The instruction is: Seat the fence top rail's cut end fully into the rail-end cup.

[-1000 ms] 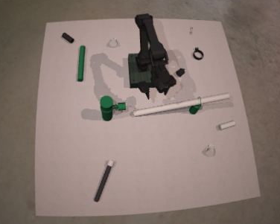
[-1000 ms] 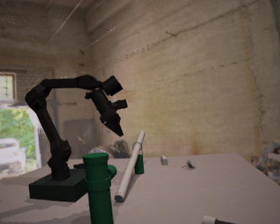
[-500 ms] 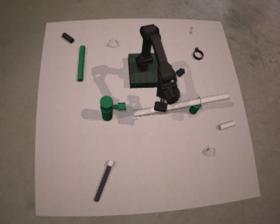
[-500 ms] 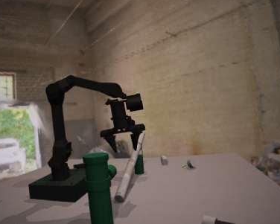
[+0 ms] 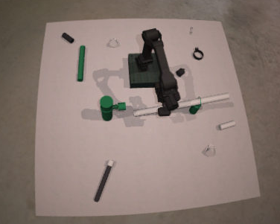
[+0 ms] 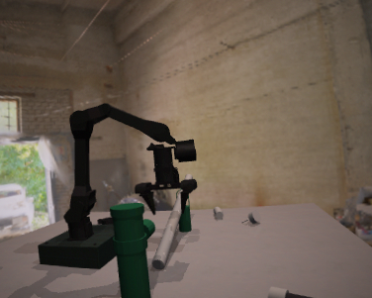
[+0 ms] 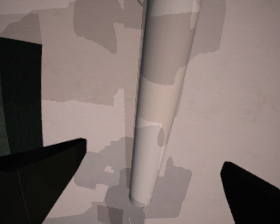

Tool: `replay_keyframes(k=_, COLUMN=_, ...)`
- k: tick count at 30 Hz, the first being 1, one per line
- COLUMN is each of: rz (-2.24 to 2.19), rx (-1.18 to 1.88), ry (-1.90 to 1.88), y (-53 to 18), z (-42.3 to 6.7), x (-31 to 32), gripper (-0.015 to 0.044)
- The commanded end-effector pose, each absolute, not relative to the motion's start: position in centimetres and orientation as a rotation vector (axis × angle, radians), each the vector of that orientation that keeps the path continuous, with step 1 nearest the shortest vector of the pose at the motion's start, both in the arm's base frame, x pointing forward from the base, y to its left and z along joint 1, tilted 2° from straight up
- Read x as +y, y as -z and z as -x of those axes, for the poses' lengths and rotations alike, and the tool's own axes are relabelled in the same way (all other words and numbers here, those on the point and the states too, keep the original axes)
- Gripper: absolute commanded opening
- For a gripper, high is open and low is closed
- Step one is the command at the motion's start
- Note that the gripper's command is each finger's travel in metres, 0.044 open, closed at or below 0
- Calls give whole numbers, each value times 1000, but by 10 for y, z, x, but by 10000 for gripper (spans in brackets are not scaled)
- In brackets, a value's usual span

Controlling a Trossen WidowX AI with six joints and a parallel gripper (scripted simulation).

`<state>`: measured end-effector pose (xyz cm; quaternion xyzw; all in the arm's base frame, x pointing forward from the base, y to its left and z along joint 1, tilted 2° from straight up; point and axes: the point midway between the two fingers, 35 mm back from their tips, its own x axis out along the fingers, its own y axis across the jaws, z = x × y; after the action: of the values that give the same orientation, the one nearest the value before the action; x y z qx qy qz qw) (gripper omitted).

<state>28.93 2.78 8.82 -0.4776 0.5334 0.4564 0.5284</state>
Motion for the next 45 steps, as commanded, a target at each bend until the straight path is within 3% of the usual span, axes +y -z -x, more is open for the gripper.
replay_keyframes(k=1, rz=1138, rx=1281, ry=-1105, y=-77, z=-288, x=28, gripper=440)
replay_keyframes(k=45, rz=1138, rx=1281, ry=-1105, y=-7, z=-288, x=26, gripper=440)
